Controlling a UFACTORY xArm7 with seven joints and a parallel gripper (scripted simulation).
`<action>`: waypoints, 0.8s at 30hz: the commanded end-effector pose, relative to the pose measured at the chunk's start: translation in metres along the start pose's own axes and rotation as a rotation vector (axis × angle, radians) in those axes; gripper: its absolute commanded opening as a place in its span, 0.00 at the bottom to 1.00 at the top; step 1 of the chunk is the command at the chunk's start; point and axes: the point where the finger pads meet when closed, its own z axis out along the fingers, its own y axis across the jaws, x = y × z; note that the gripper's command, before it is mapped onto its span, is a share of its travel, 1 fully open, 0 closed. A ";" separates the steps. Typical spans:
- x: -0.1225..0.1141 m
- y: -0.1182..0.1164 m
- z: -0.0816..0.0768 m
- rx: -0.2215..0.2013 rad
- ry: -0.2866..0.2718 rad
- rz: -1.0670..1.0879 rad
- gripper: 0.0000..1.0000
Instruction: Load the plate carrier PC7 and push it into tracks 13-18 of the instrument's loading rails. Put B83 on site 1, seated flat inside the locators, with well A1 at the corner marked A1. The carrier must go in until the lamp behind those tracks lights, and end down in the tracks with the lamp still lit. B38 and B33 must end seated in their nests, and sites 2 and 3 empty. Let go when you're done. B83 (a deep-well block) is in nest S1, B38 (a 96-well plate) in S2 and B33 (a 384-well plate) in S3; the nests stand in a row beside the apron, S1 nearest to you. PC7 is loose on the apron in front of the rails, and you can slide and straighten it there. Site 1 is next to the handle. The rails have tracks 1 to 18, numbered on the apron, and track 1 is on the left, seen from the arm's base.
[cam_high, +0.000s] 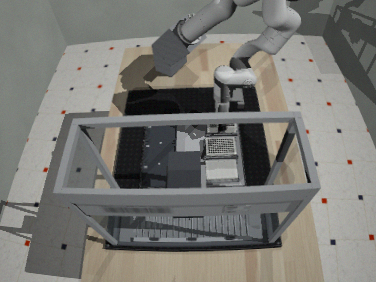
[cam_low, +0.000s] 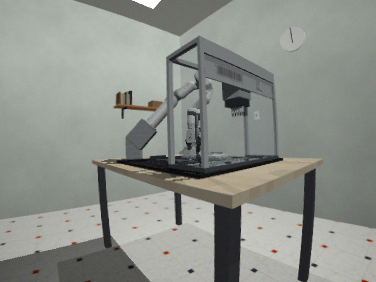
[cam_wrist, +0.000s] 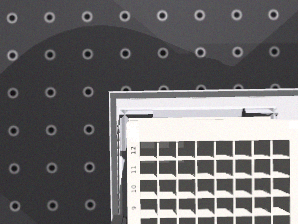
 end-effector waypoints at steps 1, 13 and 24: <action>-0.001 0.001 0.002 -0.003 0.000 0.002 1.00; -0.001 0.001 0.007 -0.003 0.000 0.002 1.00; -0.001 0.001 0.007 -0.003 0.000 0.002 1.00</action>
